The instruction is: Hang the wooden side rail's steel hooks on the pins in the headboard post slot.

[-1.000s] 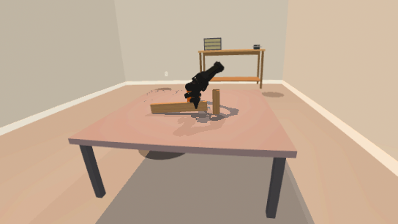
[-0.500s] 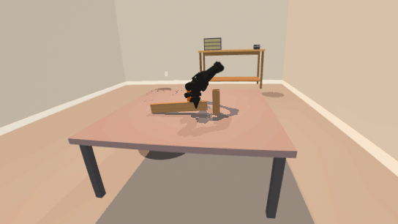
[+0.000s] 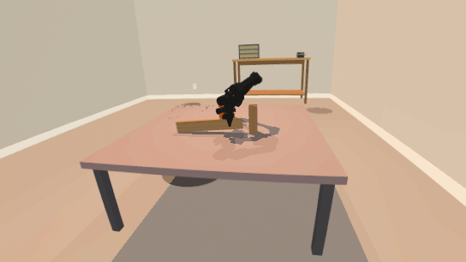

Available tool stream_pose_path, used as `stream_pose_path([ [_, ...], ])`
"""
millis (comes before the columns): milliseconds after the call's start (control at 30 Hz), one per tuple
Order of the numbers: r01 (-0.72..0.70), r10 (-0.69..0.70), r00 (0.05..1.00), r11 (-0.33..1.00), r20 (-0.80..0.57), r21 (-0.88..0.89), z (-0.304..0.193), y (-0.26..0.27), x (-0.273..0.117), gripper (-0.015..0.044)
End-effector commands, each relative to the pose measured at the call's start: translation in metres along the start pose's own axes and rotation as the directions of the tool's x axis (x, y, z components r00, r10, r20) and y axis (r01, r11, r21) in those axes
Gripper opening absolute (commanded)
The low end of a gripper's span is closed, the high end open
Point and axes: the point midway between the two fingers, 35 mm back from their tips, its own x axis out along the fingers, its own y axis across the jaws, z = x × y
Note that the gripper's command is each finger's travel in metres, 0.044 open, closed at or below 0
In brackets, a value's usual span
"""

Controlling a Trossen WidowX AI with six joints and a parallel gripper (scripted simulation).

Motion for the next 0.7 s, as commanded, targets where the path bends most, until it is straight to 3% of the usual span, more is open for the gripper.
stream_pose_path([
  [0, -0.011, 0.01, 1.0, 1.0, 0.008, 0.003, 0.0025, 0.001, -0.0058, 0.0],
  [667, -0.011, 0.01, 1.0, 1.0, 0.008, 0.003, 0.0021, 0.0014, -0.0079, 0.0],
])
